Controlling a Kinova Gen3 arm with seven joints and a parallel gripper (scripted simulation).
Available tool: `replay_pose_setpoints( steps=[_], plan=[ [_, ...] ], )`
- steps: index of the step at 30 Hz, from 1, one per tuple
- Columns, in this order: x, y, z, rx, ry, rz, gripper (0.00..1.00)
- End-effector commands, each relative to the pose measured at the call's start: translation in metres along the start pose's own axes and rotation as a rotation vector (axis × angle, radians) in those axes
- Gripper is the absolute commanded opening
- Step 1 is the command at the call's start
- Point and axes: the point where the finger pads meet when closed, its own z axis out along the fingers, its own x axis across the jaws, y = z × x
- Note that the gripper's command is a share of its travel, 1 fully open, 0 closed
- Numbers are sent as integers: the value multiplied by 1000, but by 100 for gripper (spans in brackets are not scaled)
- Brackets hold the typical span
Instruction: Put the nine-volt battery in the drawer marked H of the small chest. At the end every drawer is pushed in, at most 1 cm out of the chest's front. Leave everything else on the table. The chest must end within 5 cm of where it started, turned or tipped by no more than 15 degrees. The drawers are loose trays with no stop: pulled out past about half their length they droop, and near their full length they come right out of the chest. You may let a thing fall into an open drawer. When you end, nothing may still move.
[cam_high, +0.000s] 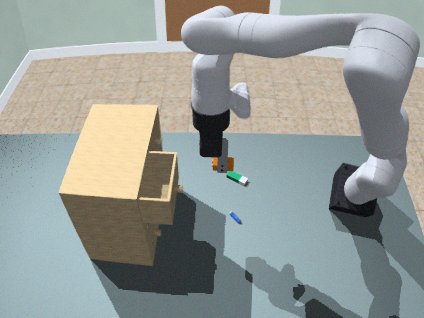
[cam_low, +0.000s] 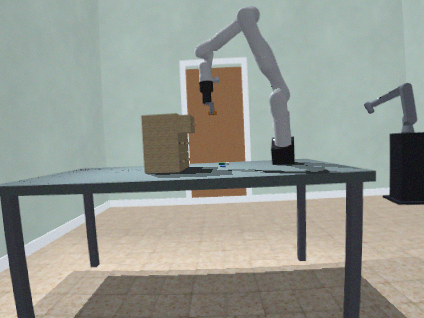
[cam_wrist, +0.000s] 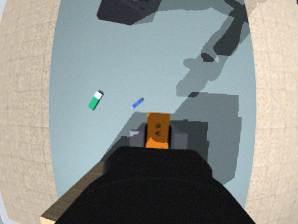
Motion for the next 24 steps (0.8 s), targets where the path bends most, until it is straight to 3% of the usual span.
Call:
replay_pose_setpoints(
  steps=[1,24],
  plan=[
    [-1,3,-10,-12,-6,-1,51],
    [-1,3,-24,-12,-6,-1,51]
  ],
)
